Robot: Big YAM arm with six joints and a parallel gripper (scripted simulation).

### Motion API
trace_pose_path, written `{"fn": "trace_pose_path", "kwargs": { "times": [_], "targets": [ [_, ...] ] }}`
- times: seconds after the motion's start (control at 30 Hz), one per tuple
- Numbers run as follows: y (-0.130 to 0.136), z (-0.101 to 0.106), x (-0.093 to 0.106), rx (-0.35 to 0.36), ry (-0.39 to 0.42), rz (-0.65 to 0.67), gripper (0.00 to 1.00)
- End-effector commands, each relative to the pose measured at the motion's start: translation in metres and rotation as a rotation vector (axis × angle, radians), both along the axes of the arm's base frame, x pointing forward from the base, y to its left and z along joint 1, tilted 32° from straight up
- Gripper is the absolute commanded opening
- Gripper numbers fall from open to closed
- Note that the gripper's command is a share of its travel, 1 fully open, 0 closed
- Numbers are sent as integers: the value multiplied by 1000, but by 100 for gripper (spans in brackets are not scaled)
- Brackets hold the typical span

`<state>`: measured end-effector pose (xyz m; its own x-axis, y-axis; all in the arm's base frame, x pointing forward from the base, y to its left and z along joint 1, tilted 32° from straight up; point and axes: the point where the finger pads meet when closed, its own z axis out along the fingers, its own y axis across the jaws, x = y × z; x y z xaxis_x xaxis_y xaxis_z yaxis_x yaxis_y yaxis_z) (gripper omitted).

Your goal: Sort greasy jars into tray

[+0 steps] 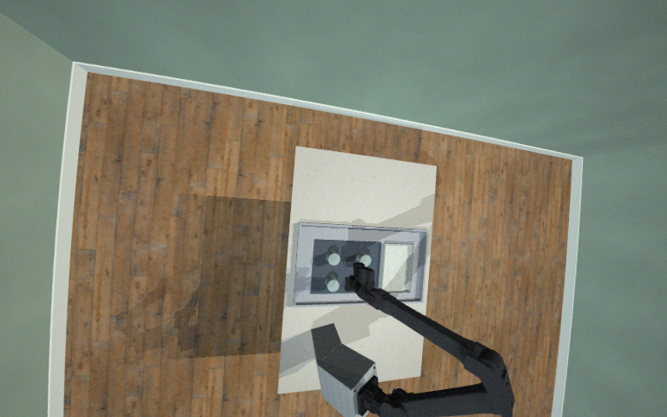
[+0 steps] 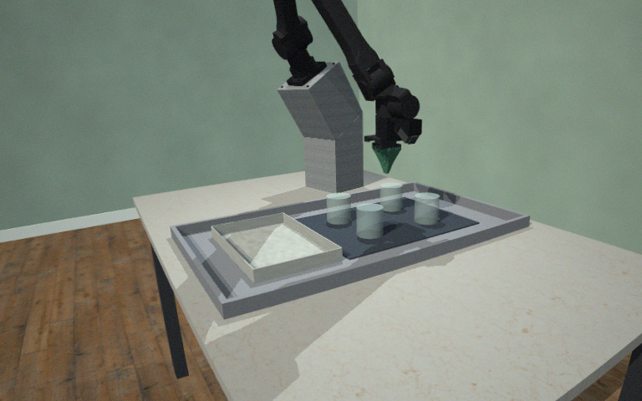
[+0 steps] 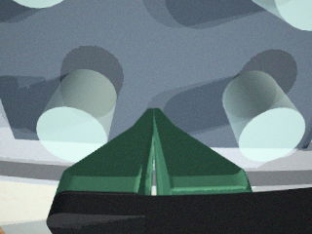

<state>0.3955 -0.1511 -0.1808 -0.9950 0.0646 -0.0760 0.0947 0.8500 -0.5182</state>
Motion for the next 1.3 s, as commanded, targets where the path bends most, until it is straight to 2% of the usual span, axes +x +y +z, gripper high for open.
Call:
{"fn": "trace_pose_path", "kwargs": {
  "times": [0.0, 0.03, 0.27, 0.37, 0.53, 0.6, 0.97, 1.27],
  "targets": [
    [20, -5, 18, -3, -41, -32, 0],
    [20, -5, 18, -3, -41, -32, 0],
    [68, -34, 27, -3, -41, -32, 0],
    [68, -34, 27, -3, -41, -32, 0],
    [55, -54, 28, -3, -41, -32, 0],
    [55, -54, 28, -3, -41, -32, 0],
    [27, -99, 31, -3, -41, -32, 0],
    [24, -99, 36, -3, -41, -32, 0]
  ]
}}
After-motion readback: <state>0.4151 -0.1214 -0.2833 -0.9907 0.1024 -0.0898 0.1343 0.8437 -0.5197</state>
